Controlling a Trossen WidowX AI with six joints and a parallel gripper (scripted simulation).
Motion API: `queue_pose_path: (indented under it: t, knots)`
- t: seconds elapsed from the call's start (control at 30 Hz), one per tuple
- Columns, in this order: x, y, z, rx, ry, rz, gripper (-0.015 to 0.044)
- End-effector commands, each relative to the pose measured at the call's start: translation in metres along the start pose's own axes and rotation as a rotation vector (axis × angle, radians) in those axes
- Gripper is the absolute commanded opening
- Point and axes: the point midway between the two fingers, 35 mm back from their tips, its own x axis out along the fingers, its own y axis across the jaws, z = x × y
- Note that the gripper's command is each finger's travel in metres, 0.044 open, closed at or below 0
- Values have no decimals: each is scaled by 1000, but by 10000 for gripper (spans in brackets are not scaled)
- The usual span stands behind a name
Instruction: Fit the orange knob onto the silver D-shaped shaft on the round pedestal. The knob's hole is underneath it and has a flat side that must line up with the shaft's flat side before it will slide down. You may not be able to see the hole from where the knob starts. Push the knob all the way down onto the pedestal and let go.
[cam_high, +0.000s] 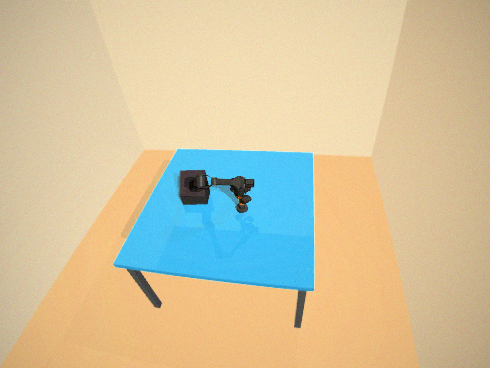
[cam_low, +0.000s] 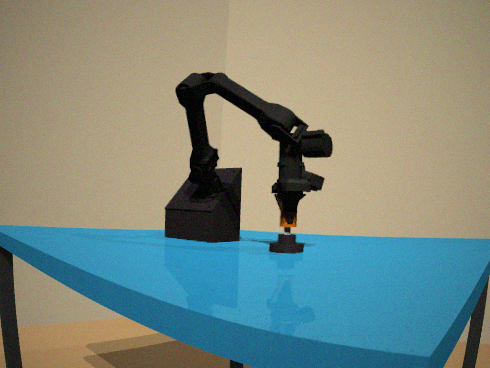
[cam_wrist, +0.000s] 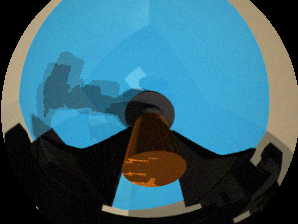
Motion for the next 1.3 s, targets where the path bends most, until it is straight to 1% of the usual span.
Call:
queue_pose_path:
  t: [0.0,0.53,0.8,1.27]
  knots:
    - [1,-2,1,14,-4,-5,0]
    - [-3,0,0,14,-4,-5,0]
    - [-3,3,-4,223,-4,-4,0]
    - [-2,1,-4,224,-4,-5,0]
